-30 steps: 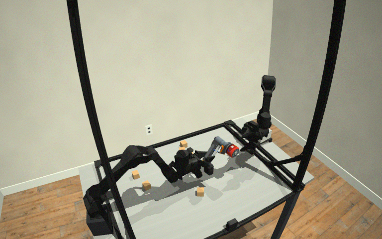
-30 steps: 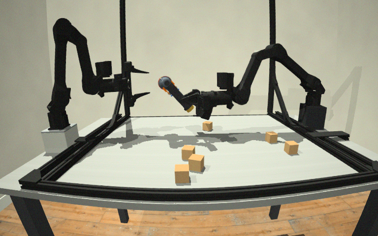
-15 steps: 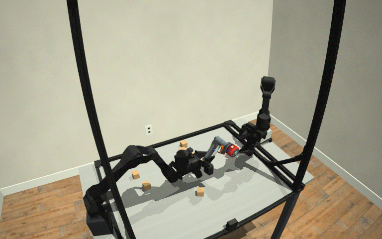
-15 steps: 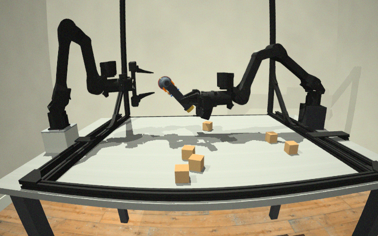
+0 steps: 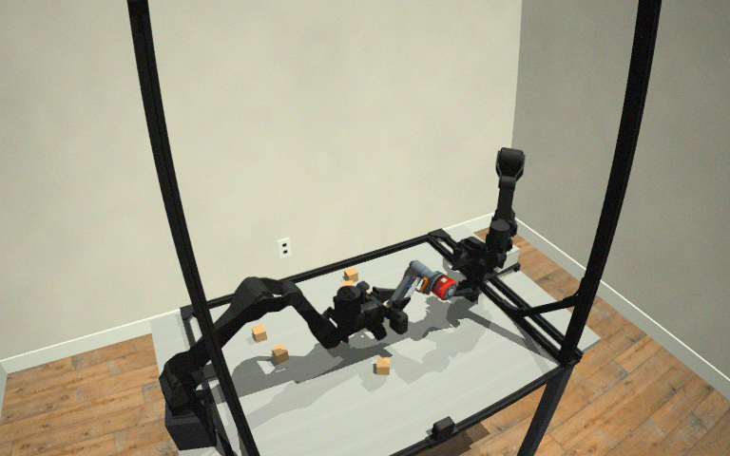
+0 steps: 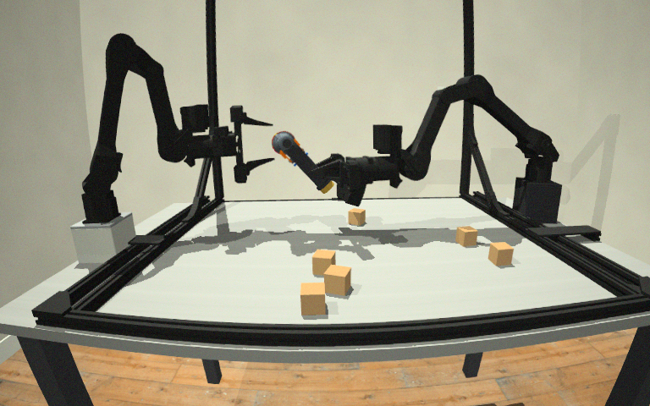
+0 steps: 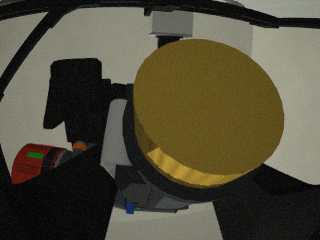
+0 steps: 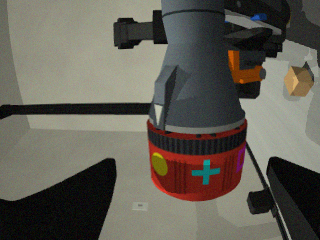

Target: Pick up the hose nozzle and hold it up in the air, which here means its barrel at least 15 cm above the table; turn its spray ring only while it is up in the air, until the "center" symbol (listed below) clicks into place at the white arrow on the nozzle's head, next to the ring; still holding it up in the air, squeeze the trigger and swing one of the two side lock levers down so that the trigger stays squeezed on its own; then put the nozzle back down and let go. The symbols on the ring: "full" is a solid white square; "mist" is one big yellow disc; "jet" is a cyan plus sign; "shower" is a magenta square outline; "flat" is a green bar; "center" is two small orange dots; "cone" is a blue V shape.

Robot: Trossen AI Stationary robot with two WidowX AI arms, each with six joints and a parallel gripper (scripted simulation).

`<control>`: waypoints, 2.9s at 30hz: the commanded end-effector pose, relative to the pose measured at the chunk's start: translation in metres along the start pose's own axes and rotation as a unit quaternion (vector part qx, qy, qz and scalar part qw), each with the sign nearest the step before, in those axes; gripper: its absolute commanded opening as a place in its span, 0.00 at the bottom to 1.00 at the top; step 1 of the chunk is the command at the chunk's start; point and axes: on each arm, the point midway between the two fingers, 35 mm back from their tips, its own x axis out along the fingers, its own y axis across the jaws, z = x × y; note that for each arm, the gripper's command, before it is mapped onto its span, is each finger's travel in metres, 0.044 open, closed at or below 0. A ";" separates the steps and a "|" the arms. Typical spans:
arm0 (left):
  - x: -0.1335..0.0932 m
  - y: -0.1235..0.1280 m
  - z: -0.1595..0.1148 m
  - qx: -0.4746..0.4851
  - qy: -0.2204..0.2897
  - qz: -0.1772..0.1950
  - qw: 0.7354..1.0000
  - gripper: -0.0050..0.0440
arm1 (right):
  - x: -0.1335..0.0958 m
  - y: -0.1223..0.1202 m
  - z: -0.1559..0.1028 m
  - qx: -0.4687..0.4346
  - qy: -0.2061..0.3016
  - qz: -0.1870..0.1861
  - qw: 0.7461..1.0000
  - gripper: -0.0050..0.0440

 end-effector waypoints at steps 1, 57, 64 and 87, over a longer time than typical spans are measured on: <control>0.001 -0.001 -0.004 0.000 0.008 -0.001 1.000 0.10 | 0.009 -0.003 -0.001 -0.001 0.001 -0.003 1.000 0.92; 0.001 -0.001 -0.004 0.000 0.008 -0.001 1.000 0.10 | 0.058 -0.004 0.000 -0.001 0.001 -0.003 1.000 0.92; 0.001 -0.001 -0.004 0.000 0.008 -0.001 1.000 0.10 | 0.058 -0.005 0.000 -0.001 -0.002 -0.001 1.000 0.79; 0.001 -0.001 -0.004 0.000 0.008 -0.001 1.000 0.10 | 0.058 -0.004 0.000 -0.001 -0.001 -0.009 1.000 0.37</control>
